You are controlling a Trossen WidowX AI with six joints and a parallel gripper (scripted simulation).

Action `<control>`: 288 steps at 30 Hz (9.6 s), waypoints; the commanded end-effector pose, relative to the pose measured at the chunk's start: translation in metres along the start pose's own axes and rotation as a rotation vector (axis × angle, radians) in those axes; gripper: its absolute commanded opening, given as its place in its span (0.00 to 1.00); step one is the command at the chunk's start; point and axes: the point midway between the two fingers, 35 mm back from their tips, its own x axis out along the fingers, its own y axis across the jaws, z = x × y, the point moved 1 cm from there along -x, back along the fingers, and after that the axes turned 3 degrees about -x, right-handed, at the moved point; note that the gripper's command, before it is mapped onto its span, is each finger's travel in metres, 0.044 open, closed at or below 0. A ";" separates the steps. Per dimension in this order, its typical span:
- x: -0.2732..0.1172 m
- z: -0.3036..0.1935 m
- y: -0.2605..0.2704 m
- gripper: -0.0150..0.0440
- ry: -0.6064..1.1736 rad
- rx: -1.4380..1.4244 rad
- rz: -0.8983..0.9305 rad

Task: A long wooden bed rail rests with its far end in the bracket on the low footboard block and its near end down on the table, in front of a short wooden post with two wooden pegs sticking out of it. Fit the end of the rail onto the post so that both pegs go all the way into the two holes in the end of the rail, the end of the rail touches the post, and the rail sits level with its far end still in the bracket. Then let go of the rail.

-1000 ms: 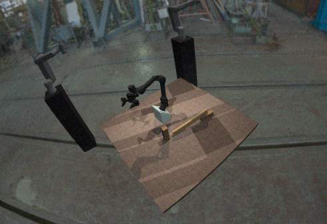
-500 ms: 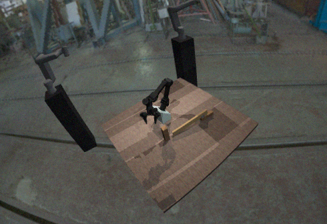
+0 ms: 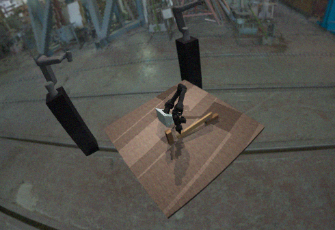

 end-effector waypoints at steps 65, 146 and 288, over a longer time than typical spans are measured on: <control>0.103 0.055 0.074 0.60 -0.019 -0.346 0.284; 0.078 0.057 0.060 0.25 -0.018 -0.347 0.283; 0.065 0.058 0.062 0.25 -0.017 -0.347 0.283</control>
